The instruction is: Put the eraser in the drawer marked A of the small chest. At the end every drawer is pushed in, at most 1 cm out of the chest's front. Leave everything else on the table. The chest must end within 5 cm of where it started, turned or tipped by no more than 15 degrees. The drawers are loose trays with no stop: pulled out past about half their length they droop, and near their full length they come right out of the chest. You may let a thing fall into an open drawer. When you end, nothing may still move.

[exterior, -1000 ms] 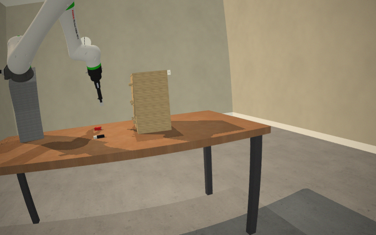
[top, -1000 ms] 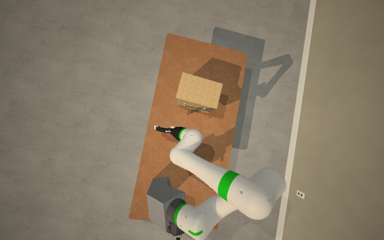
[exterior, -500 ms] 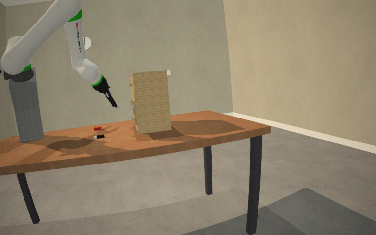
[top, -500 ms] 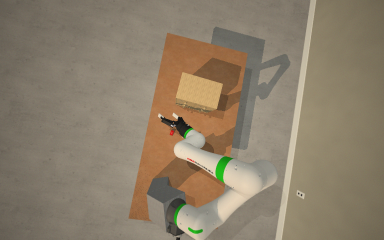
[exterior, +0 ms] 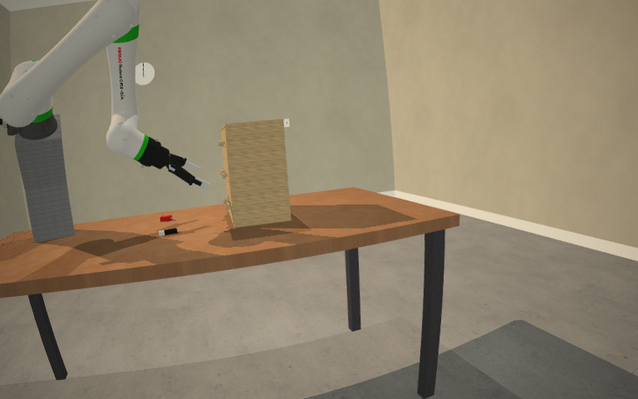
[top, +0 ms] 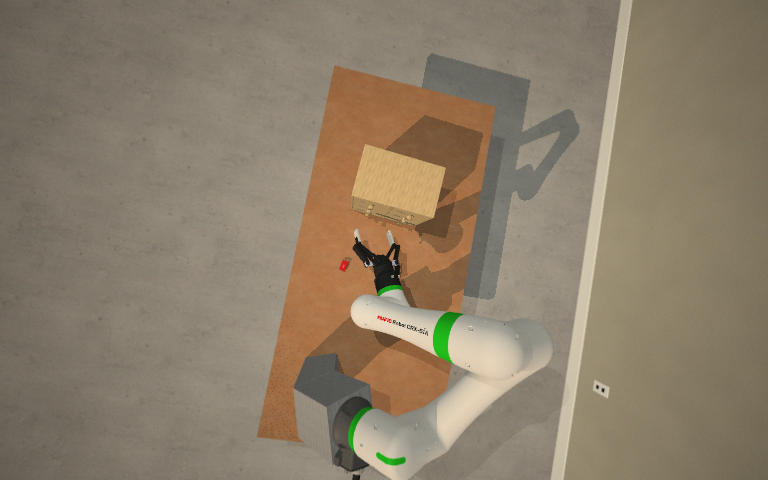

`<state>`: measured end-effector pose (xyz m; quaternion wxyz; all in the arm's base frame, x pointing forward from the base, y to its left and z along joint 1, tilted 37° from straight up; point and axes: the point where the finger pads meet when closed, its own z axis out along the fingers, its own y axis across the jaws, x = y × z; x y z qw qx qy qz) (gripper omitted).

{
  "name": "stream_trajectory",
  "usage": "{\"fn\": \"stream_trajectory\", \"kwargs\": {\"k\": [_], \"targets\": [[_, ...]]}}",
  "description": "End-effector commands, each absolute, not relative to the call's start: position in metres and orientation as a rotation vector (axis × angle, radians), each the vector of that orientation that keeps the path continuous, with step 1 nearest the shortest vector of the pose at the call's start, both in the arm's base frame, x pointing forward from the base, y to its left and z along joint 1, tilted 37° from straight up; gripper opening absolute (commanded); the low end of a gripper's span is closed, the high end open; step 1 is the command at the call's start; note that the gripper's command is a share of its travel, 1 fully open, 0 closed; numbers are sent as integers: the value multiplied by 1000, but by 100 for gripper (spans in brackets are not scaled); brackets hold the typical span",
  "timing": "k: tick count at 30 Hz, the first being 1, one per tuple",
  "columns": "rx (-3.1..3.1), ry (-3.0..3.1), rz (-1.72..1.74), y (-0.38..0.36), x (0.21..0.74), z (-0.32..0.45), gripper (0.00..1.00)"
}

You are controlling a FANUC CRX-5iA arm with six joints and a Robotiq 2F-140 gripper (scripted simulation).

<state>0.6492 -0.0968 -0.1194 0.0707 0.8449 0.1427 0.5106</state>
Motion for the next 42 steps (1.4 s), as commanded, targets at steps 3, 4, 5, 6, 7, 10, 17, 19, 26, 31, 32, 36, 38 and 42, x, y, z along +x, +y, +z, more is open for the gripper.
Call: {"fn": "stream_trajectory", "kwargs": {"k": [3, 4, 5, 6, 7, 10, 17, 19, 26, 31, 32, 36, 38, 42], "targets": [[2219, 403, 1647, -131, 633, -94, 100], [2075, 393, 1673, -134, 631, -92, 100], [2036, 391, 1677, -136, 630, -90, 100], [1997, 388, 1684, -137, 629, -89, 100], [1953, 384, 1694, -138, 629, -89, 100], [1947, 383, 1696, -138, 629, -89, 100], [1947, 383, 1695, -149, 633, -106, 100], [1947, 383, 1695, -152, 634, -109, 100], [1947, 383, 1695, -162, 637, -123, 100], [1947, 383, 1695, -162, 637, -123, 100], [1947, 383, 1695, -162, 637, -123, 100], [1947, 383, 1695, -162, 637, -123, 100], [1947, 383, 1695, -162, 637, -123, 100], [1947, 383, 1695, -162, 637, -123, 100]]}}
